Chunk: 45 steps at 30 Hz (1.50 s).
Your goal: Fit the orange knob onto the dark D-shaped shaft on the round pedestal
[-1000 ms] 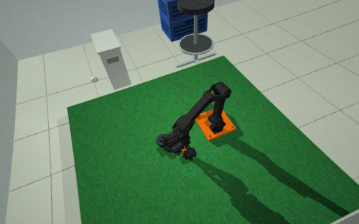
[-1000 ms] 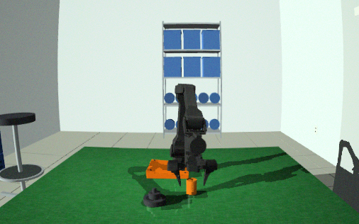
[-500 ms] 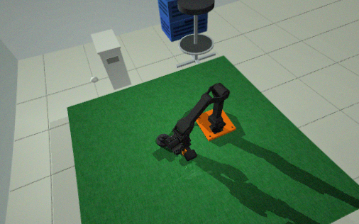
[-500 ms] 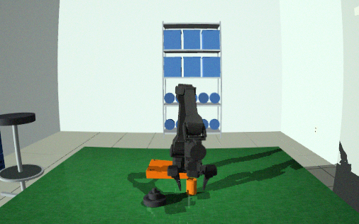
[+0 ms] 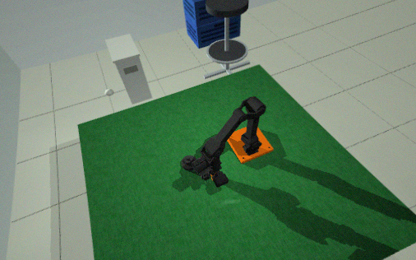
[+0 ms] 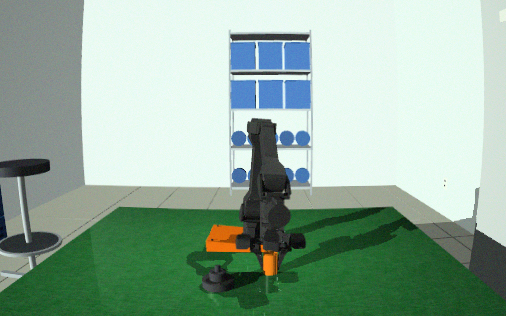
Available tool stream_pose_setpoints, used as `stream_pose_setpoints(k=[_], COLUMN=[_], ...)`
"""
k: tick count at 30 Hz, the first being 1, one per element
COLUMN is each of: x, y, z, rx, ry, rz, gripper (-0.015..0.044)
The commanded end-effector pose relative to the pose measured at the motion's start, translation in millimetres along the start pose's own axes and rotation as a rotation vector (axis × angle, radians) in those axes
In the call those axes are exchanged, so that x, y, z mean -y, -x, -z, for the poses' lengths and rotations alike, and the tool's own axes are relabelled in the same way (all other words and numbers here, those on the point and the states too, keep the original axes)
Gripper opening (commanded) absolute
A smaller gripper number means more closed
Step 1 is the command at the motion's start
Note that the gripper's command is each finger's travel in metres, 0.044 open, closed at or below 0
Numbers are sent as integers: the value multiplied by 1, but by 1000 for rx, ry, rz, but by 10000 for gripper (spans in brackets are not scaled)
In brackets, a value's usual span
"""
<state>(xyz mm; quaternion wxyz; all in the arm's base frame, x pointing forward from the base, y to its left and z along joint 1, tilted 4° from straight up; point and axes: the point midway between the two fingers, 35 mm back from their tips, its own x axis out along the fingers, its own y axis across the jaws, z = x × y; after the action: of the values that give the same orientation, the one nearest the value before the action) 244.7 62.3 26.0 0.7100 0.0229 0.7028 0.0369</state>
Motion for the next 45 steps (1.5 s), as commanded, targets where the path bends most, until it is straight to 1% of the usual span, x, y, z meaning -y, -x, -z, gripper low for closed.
stream_pose_setpoints(k=[1,4,5,19,32,38,45], x=[1,-2,-4,-7,-7,-7,4], y=[-1,4,8,71,136,139,135], z=[1,-1,-2,-10,0,1,-12], rx=[-3,23,39,22,-2,-3,-2], ry=[-3,-14,-20,-11,-4,-3,-3], rz=[3,-22,-38,-19,2,4,5], gripper=[85,6,0,0,0,0,0])
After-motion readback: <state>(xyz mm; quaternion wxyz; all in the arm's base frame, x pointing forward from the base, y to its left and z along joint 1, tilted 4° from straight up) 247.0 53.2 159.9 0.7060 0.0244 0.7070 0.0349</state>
